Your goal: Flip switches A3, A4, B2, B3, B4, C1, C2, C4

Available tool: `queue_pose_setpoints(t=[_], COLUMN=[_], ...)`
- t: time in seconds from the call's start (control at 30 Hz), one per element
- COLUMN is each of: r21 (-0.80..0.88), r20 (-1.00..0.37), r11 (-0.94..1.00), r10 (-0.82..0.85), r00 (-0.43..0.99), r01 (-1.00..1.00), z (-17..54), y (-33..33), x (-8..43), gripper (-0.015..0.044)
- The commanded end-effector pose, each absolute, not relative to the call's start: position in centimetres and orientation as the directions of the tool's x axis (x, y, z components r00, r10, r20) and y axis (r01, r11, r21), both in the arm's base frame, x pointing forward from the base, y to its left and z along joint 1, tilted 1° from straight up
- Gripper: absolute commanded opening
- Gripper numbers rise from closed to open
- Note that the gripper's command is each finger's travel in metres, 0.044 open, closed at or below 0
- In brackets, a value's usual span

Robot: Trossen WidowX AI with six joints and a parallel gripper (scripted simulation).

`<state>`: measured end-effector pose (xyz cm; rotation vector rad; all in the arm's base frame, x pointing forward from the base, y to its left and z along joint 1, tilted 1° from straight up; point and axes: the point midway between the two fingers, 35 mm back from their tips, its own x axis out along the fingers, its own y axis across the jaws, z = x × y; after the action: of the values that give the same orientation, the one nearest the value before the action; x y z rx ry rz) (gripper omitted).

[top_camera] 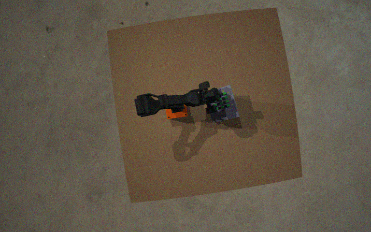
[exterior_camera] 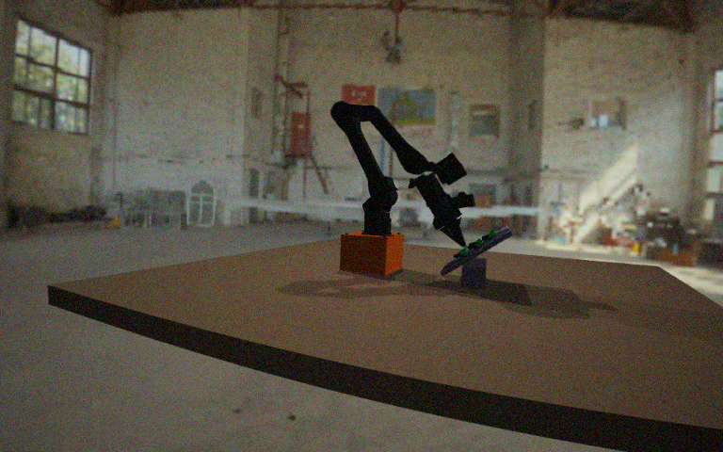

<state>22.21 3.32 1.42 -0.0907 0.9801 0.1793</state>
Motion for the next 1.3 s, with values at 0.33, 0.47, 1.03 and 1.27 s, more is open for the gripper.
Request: queue_pose_setpoints(t=[0.33, 0.47, 1.03, 1.27], r21=[0.003, 0.003, 0.003, 0.003], r20=[-0.834, -0.834, -0.834, -0.834], r11=[0.982, 0.982, 0.982, 0.982], r10=[0.106, 0.106, 0.106, 0.106], r00=[0.542, 0.542, 0.542, 0.542], r01=[-0.187, -0.187, -0.187, -0.187], z=[1.18, 1.13, 0.94, 0.86], y=[3.29, 3.29, 3.32, 3.33], x=[22.29, 22.32, 22.45, 22.50], gripper=[0.0000, 0.0000, 0.0000, 0.0000])
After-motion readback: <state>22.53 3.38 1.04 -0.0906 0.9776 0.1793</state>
